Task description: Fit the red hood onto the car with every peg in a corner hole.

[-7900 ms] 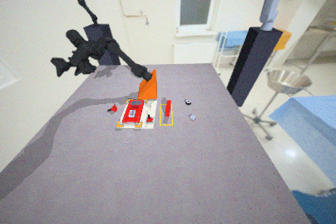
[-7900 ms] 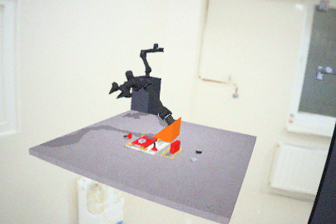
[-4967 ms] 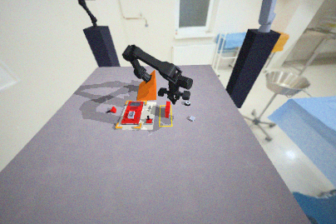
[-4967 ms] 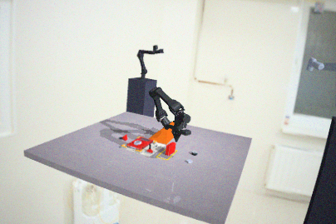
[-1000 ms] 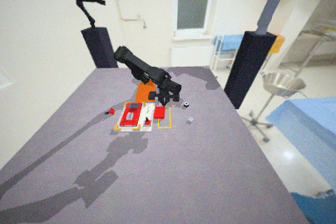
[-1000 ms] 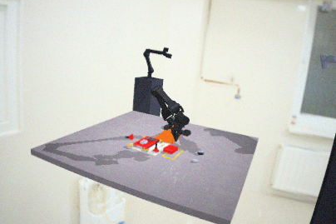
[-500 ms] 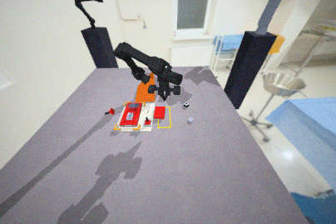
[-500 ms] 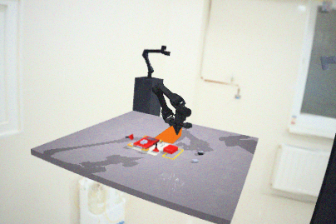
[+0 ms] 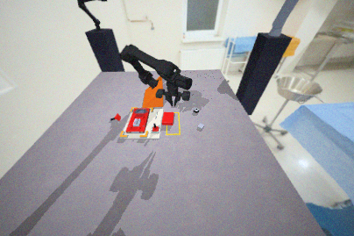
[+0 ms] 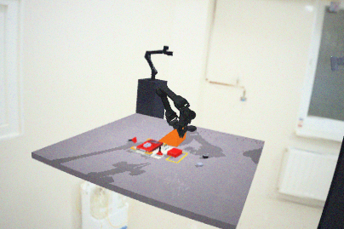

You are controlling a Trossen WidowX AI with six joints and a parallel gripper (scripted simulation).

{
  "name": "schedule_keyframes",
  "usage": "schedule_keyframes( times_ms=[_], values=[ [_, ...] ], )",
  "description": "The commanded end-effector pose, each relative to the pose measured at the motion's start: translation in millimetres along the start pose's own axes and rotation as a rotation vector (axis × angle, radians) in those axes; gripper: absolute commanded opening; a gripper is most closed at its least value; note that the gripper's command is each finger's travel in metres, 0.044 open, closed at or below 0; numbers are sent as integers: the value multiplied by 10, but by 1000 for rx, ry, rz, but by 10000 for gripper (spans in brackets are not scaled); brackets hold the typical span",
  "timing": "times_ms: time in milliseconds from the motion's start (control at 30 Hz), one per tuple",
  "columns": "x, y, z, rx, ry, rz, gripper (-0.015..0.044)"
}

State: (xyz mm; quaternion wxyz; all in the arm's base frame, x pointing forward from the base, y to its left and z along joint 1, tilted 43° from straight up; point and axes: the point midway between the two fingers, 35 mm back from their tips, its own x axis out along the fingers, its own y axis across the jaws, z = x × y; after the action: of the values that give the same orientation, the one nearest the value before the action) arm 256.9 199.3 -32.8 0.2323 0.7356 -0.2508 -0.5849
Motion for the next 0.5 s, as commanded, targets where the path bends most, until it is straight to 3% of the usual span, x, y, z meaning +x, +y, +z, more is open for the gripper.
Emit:
schedule_keyframes(
  times_ms=[0,367,467],
  values=[
    [36,28,-5,157,0,3,131],
    [157,127,-9,877,-3,7,420],
    [189,155,-7,1071,-3,8,440]
  ],
)
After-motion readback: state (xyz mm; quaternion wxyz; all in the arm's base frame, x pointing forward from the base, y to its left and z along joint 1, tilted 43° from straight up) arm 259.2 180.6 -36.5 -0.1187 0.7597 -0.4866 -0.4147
